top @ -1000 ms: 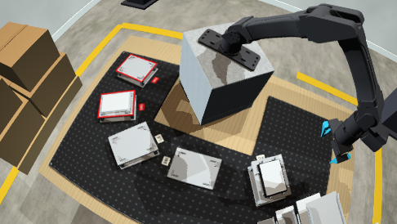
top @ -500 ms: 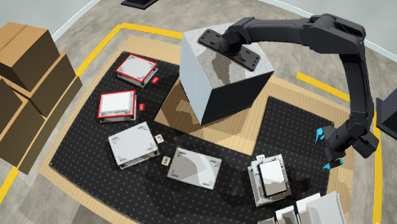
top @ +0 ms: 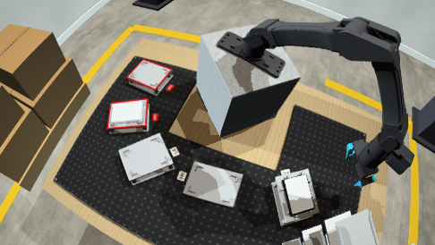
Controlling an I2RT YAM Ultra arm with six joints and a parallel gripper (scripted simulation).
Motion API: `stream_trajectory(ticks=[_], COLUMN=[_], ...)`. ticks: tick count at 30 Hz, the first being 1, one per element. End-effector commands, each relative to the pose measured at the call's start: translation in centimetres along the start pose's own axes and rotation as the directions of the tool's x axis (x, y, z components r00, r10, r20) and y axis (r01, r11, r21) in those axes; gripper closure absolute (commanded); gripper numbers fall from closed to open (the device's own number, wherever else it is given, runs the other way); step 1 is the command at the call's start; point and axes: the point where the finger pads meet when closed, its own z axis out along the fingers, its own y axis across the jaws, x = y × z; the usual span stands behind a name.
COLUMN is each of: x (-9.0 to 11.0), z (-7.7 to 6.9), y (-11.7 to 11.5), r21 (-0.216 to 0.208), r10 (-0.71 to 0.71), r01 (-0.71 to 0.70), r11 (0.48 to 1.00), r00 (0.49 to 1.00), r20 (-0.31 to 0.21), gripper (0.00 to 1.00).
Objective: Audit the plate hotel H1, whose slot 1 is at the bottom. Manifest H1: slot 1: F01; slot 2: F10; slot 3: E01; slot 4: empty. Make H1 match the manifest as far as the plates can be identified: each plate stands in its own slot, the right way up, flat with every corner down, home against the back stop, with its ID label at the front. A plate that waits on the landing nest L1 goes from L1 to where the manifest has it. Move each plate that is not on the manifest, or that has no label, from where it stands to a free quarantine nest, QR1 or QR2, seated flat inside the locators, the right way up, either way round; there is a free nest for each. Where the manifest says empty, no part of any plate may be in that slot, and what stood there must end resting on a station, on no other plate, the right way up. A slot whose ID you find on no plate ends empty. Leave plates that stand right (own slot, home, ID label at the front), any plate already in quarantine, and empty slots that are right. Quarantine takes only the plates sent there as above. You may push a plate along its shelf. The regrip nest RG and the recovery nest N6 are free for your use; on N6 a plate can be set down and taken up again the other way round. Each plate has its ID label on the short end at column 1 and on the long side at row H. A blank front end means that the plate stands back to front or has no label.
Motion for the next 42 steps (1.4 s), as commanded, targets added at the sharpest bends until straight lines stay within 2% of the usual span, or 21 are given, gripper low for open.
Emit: stream_trajectory(ticks=[1,14,42], x=[-0.3,-0.3,-0.3], z=[-0.5,-0.5,3.5], y=[-0.3,-0.3,-0.4], r21=[0.011,0.011,0.011], r10=[-0.001,-0.001,-0.001], r01=[0.0,0.0,0.0], r11=[1.0,1.0,1.0], r00=[1.0,1.0,1.0], r20=[0.011,0.011,0.011], gripper=[0.0,0.0,0.0])
